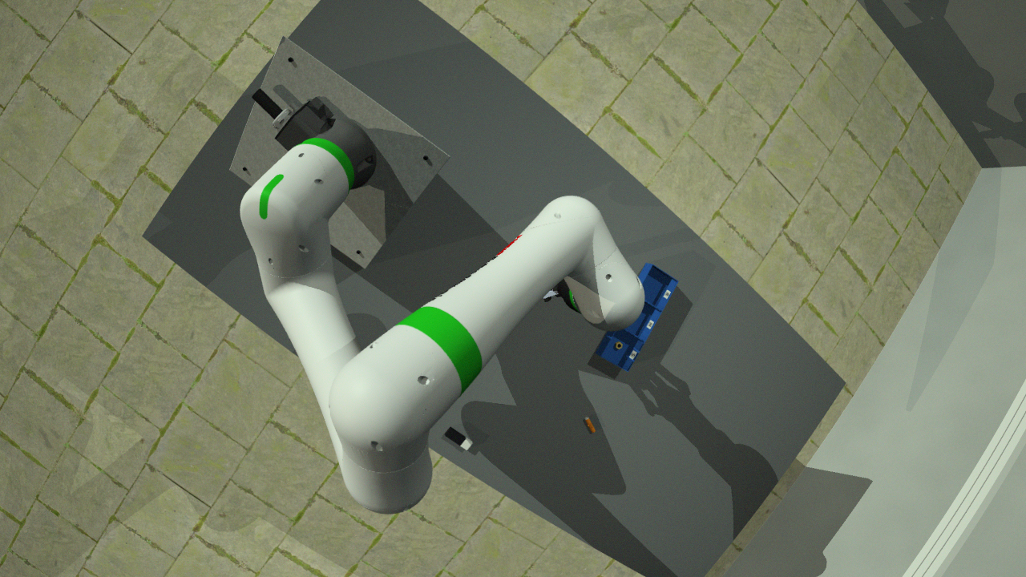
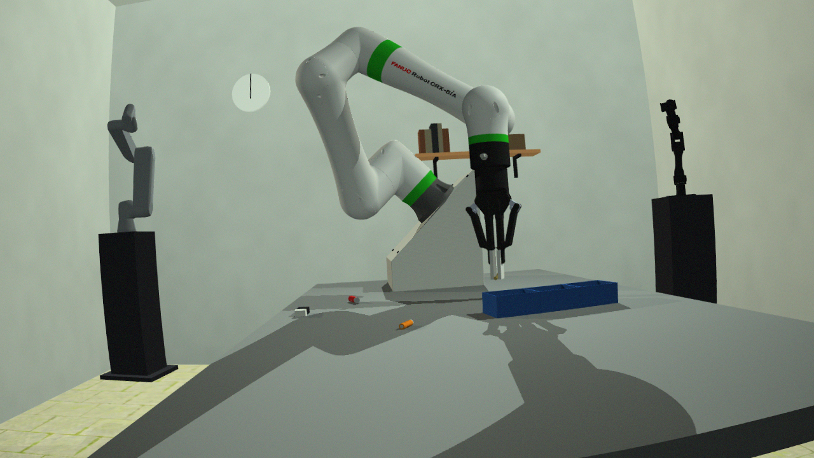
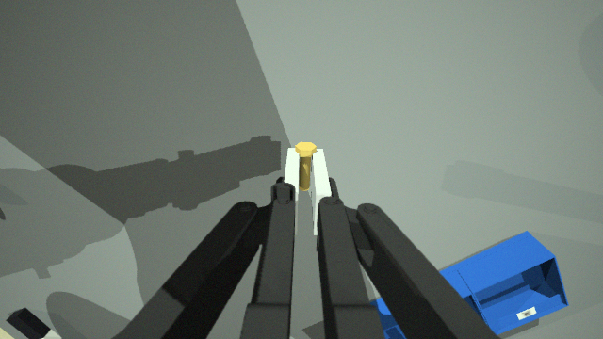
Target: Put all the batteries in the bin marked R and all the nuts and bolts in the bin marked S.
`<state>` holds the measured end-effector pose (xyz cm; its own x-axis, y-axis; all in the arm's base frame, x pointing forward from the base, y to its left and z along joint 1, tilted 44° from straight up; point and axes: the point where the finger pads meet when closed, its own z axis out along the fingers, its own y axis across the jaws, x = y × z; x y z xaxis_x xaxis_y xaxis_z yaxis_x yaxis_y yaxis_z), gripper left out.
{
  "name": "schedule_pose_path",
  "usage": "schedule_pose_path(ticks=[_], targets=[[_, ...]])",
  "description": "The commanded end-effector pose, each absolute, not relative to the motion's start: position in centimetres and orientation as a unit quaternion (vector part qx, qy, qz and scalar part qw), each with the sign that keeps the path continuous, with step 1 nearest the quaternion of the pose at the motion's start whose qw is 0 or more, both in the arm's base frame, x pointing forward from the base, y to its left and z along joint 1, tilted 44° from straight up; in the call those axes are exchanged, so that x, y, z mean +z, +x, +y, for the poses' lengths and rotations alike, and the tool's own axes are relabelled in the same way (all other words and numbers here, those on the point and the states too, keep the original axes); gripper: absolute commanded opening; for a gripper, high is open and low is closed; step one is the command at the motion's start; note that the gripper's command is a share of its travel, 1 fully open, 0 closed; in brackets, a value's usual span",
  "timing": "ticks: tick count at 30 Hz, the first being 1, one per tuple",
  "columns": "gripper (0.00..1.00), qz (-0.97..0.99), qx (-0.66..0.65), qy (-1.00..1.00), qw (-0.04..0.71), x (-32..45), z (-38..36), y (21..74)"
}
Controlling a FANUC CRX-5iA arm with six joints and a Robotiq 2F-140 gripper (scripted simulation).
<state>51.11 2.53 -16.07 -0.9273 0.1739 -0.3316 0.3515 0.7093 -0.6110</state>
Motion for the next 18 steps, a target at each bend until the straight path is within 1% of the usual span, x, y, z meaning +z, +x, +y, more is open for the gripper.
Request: schedule_pose_path(ticks=[1,18], targets=[[0.15,0.916,-0.353,0.143,0.126,-15.31,3.25,50.99],[0.15,0.916,-0.353,0.143,0.126,-14.66,3.87,50.88]])
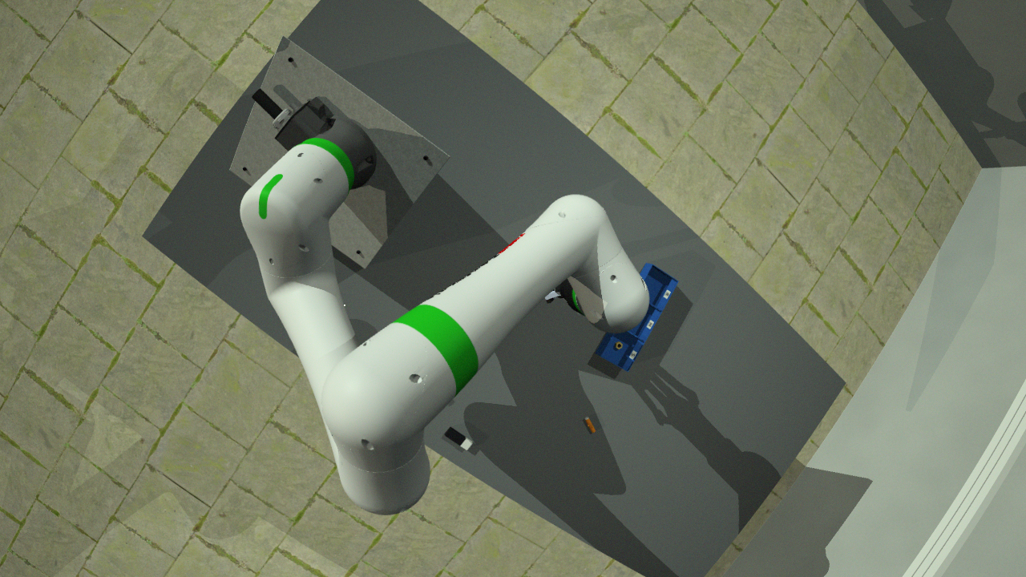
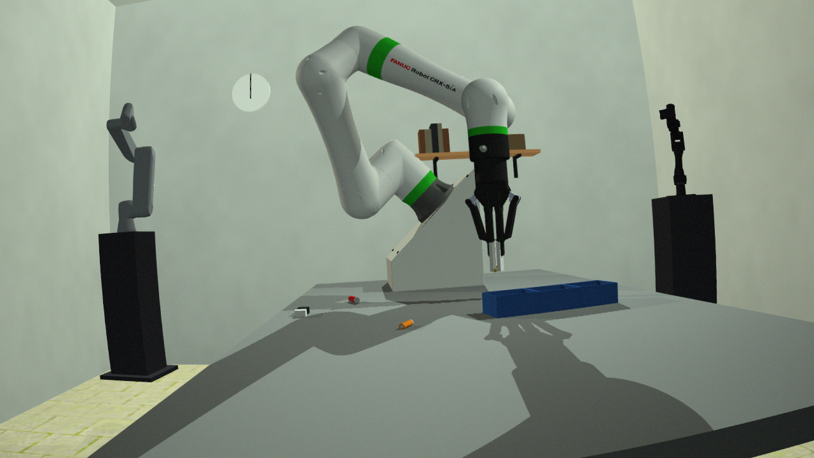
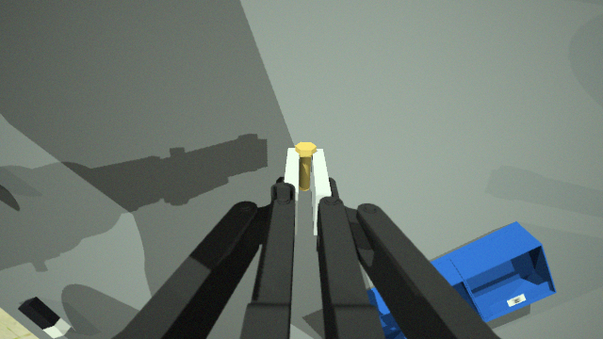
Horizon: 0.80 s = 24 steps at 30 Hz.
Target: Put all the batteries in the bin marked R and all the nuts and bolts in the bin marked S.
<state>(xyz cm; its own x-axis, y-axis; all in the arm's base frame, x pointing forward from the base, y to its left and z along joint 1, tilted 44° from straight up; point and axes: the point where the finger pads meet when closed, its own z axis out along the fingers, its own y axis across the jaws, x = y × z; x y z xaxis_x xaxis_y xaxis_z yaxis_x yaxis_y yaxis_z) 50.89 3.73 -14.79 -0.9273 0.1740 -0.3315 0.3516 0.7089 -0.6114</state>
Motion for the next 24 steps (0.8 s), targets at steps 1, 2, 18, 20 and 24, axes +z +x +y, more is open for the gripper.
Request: schedule_pose_path(ticks=[1,2,18,20,24], targets=[[0.15,0.916,-0.353,0.143,0.126,-14.7,3.9,50.9],[0.15,0.916,-0.353,0.143,0.126,-14.6,3.9,51.5],[0.15,0.916,-0.353,0.143,0.126,-13.8,4.6,59.8],[0.15,0.916,-0.353,0.143,0.126,-13.7,4.7,61.0],[0.15,0.916,-0.353,0.143,0.126,-13.4,4.9,63.4]])
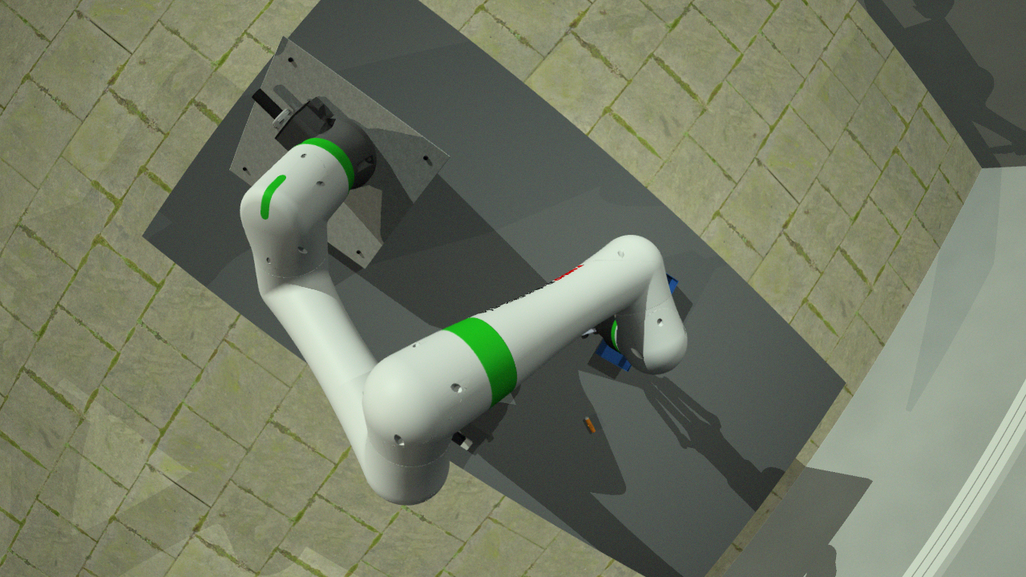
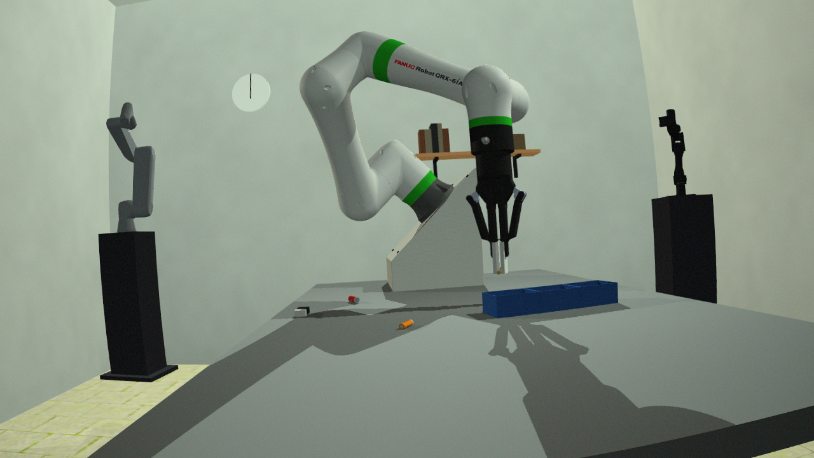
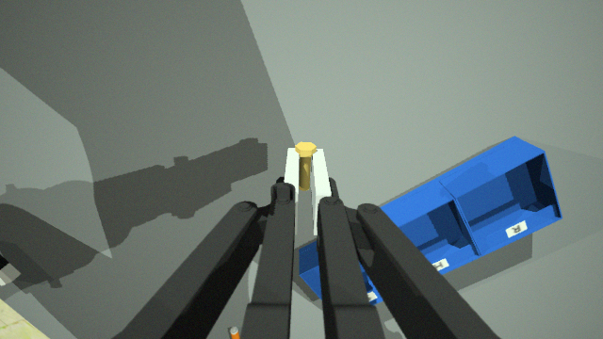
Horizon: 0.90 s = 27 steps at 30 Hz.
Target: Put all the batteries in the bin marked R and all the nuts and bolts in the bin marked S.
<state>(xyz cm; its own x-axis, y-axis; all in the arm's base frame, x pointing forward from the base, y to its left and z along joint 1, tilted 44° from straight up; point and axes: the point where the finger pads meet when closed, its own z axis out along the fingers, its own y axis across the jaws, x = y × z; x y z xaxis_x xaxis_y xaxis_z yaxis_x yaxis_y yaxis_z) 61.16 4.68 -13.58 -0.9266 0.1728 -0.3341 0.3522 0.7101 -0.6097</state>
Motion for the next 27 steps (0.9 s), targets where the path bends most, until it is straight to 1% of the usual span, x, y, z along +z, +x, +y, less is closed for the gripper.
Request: schedule_pose_path(ticks=[1,7,11,14,24,27], targets=[[0.15,0.916,-0.353,0.143,0.126,-13.4,5.0,64.0],[0.15,0.916,-0.353,0.143,0.126,-13.0,5.3,67.5],[0.15,0.916,-0.353,0.143,0.126,-13.0,5.3,67.9],[0.15,0.903,-0.343,0.212,0.152,-12.8,5.5,69.7],[0.15,0.864,-0.314,0.337,0.201,-12.2,6.0,75.6],[0.15,0.854,-0.307,0.362,0.212,-12.2,6.0,75.8]])
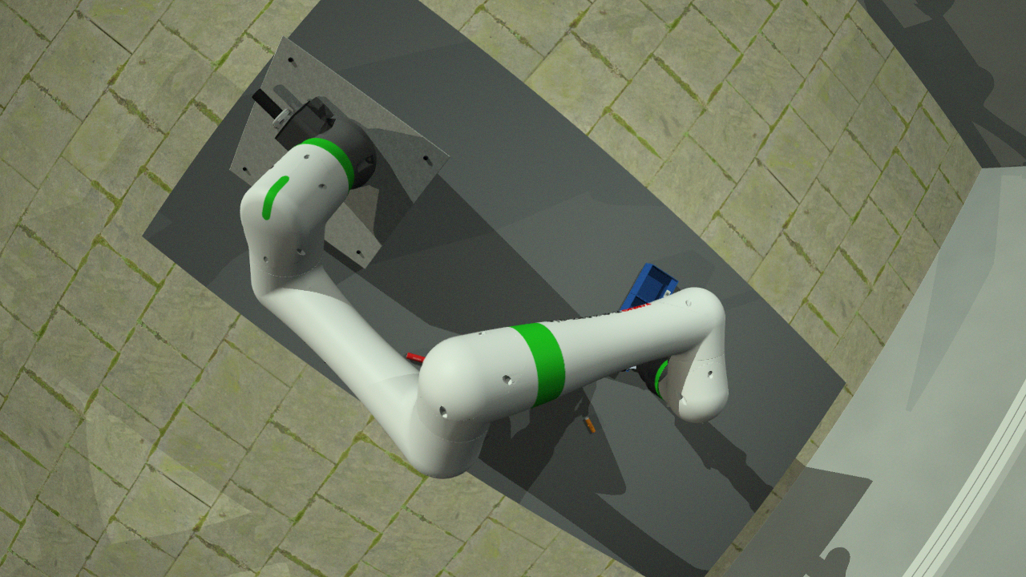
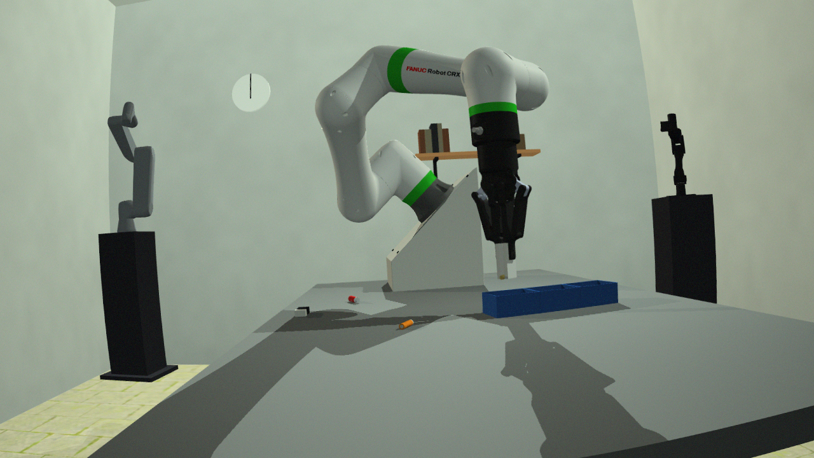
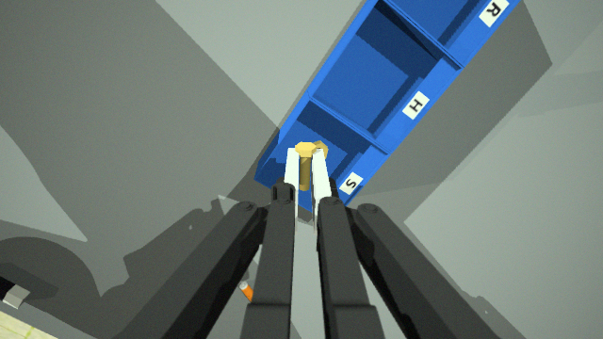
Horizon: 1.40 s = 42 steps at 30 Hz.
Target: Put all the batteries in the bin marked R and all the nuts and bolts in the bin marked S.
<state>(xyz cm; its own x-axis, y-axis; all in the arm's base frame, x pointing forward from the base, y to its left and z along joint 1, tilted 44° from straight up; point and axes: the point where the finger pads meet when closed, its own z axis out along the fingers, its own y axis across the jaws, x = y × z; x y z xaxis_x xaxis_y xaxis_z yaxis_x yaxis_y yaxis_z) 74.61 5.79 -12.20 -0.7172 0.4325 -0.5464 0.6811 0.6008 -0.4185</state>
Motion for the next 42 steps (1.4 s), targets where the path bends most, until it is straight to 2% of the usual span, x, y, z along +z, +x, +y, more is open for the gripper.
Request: schedule_pose_path(ticks=[1,16,42], targets=[[0.15,0.854,-0.307,0.362,0.212,-12.2,6.0,75.8],[0.15,0.744,-0.254,0.553,0.276,-12.2,6.0,75.9],[0.15,0.744,-0.254,0.553,0.276,-13.5,4.7,76.1]])
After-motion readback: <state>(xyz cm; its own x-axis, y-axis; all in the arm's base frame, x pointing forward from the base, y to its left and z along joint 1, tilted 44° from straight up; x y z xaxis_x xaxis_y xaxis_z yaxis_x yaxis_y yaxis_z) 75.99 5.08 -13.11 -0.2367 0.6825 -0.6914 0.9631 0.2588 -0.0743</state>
